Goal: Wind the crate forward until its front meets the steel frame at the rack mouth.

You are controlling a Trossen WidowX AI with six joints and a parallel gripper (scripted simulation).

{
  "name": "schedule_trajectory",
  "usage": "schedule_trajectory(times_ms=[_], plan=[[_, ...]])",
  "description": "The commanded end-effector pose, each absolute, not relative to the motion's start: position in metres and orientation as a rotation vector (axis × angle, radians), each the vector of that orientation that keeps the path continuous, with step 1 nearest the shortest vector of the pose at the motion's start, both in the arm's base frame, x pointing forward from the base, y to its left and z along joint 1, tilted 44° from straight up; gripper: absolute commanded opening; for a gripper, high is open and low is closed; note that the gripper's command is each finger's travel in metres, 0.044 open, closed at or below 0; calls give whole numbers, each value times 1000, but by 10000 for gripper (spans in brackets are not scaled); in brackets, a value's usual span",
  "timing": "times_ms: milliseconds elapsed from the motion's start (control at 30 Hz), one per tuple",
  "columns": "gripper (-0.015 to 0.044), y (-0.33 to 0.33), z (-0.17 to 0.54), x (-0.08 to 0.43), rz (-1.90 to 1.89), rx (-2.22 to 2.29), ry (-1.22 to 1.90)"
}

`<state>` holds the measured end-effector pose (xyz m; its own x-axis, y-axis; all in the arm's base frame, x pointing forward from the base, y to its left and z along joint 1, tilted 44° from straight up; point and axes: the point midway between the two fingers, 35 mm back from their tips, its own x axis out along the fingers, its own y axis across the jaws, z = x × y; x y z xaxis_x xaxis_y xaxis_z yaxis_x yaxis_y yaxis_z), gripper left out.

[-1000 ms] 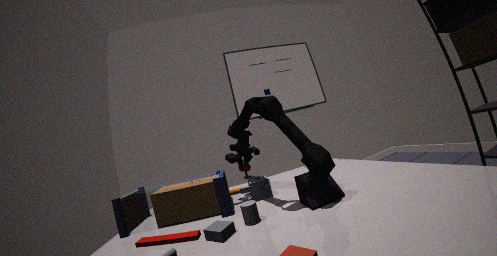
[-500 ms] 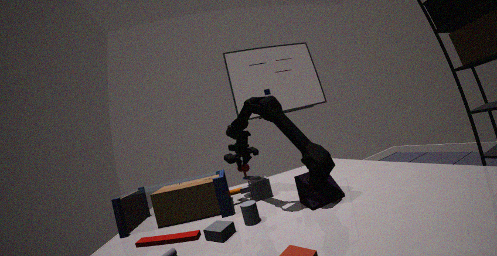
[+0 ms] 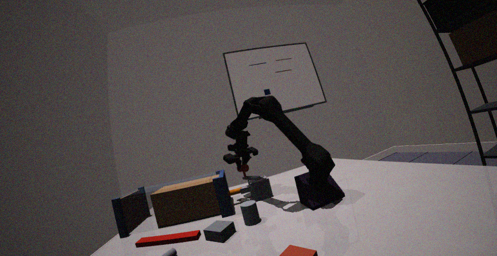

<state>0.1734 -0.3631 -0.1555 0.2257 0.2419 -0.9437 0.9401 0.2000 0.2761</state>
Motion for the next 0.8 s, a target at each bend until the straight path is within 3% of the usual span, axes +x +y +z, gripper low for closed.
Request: schedule_trajectory(times_ms=[0,767], plan=[[0,-341,-152,200,-649,1331,1277],[0,-340,-151,201,-649,1331,1277]])
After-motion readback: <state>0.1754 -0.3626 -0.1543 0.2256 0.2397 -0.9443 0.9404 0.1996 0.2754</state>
